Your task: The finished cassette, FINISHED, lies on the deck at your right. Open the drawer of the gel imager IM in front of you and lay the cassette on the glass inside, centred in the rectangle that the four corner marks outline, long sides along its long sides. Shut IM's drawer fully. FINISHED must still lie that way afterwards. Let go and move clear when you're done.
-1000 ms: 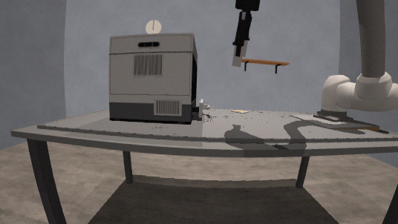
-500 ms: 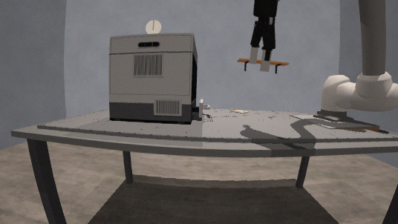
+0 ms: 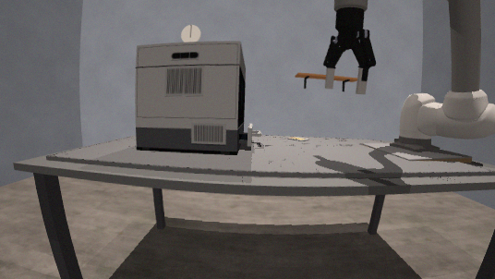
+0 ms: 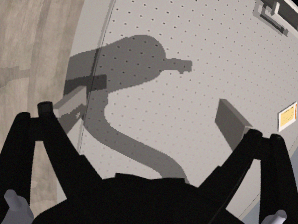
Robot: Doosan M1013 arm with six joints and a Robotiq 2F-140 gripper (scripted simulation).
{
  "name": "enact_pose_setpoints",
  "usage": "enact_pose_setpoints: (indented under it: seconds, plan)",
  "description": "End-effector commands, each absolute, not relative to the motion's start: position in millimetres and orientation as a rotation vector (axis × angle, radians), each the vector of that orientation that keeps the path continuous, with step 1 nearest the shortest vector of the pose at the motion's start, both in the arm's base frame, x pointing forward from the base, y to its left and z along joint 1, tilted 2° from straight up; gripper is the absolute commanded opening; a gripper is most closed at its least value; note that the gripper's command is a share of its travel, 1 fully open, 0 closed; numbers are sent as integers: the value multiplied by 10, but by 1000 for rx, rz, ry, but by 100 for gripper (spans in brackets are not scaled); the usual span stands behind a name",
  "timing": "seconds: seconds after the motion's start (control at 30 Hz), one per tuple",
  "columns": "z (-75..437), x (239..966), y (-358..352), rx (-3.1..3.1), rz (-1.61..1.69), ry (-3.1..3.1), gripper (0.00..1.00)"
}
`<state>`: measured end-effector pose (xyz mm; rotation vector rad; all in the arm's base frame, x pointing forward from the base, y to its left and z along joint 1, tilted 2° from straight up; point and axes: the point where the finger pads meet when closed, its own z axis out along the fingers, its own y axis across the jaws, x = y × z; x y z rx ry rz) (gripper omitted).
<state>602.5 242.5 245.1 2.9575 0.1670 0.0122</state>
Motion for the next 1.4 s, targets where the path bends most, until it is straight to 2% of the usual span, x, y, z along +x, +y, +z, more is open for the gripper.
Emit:
enact_pose_setpoints:
  seconds: [0.0, 0.8, 1.37]
  plan:
    - [2436, 5970, 2437, 2965, 10, 189, 100]
    - [2117, 4945, 2619, 3066, 59, 775, 100]
    - [2106, 5220, 1921, 3118, 62, 507, 100]
